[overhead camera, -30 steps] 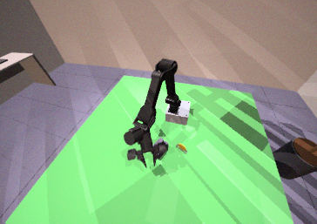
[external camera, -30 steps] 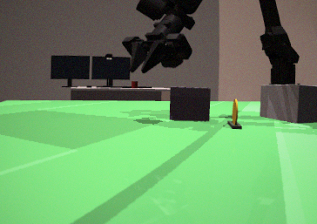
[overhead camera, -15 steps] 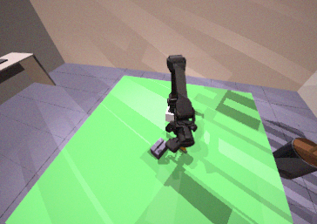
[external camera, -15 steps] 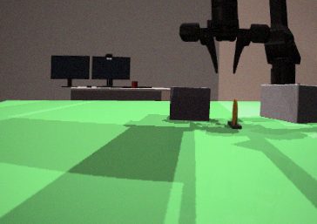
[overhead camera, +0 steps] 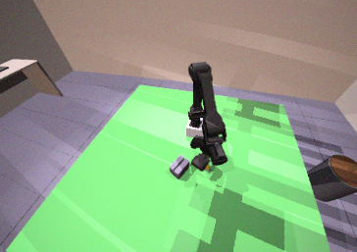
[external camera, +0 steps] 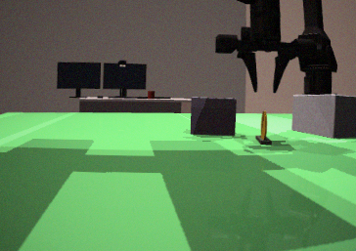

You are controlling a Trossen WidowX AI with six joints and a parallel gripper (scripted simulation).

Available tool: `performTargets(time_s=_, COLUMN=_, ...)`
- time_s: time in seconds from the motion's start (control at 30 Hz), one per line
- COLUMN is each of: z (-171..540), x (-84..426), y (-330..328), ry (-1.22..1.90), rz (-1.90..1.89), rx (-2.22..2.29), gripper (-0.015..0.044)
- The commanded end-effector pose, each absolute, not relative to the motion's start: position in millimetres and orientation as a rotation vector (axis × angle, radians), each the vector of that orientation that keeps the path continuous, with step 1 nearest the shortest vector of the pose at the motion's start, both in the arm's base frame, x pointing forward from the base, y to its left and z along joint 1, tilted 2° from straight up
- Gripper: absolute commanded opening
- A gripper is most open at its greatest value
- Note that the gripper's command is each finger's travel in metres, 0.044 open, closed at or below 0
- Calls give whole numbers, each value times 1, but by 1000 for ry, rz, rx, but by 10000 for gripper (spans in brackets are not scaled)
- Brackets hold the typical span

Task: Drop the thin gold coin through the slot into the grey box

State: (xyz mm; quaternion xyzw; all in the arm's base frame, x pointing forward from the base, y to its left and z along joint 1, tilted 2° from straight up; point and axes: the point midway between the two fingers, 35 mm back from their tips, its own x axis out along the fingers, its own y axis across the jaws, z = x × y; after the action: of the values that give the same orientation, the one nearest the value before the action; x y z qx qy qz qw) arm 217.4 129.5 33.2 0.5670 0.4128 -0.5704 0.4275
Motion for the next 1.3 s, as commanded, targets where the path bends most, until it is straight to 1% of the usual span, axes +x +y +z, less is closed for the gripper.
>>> performTargets(time_s=0.0, z=24, x=217, y=129, ry=1029, rz=-1425, rx=1409, gripper=161)
performTargets(time_s=1.27, z=-35, x=219, y=129, ry=1029, rz=-1426, rx=1409, gripper=161)
